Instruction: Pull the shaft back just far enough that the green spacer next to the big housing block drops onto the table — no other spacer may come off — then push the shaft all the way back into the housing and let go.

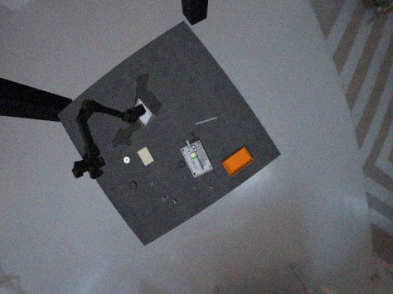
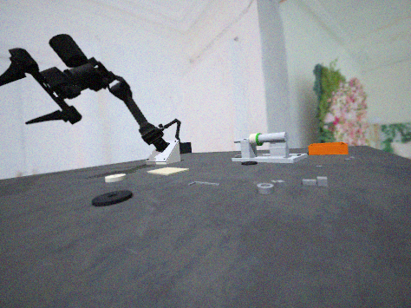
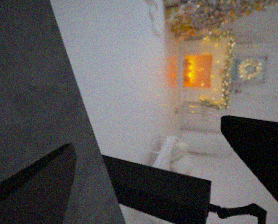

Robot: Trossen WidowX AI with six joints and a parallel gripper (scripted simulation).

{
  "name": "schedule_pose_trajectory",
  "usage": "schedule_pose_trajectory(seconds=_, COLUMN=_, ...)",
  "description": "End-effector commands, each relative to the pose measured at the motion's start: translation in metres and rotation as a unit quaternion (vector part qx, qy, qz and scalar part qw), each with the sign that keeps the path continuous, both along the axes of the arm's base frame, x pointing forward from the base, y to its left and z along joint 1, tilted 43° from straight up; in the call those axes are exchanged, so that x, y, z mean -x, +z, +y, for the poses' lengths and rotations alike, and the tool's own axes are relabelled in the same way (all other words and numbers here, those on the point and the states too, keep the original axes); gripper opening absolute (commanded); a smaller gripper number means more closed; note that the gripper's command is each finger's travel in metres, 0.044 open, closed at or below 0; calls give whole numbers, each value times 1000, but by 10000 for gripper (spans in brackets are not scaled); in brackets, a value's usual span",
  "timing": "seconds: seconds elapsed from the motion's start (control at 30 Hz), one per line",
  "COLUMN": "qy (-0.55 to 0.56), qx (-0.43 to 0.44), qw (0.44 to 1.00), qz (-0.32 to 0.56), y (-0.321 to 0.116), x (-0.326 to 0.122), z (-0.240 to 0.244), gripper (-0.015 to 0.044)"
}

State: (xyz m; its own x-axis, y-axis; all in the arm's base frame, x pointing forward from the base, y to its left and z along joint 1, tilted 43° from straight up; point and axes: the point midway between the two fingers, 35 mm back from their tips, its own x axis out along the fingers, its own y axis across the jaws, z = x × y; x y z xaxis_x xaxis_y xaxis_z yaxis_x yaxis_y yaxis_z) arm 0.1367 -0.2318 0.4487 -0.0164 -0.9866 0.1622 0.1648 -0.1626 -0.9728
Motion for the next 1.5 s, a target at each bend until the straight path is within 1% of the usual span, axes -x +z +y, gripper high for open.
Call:
schedule_pose_trajectory(seconds=0.0, qy=75, qx=-38, qw=996, qz=-25, y=-38, x=-64, z=4, gripper=440)
schedule_pose_trajectory(seconds=0.17, qy=157, qx=-87, qw=982, qz=-61, y=-85, x=-135, z=30, gripper=440)
schedule_pose_trajectory(seconds=0.33, qy=213, qx=-129, qw=965, qz=-80, y=-127, x=-183, z=64, gripper=440)
schedule_pose_trajectory(seconds=0.57, qy=278, qx=-189, qw=936, qz=-108, y=-188, x=-233, z=127, gripper=440)
schedule_pose_trajectory(seconds=0.77, qy=325, qx=-241, qw=904, qz=-137, y=-245, x=-257, z=192, gripper=440)
schedule_pose_trajectory(seconds=0.93, qy=363, qx=-288, qw=874, qz=-146, y=-297, x=-262, z=255, gripper=440)
schedule_pose_trajectory(seconds=1.1, qy=394, qx=-329, qw=845, qz=-147, y=-350, x=-250, z=315, gripper=440)
schedule_pose_trajectory(seconds=1.3, qy=431, qx=-372, qw=811, qz=-135, y=-421, x=-214, z=385, gripper=440)
schedule_pose_trajectory(seconds=1.4, qy=441, qx=-378, qw=803, qz=-136, y=-454, x=-189, z=403, gripper=440)
schedule_pose_trajectory(seconds=1.47, qy=445, qx=-379, qw=800, qz=-137, y=-469, x=-178, z=409, gripper=440)
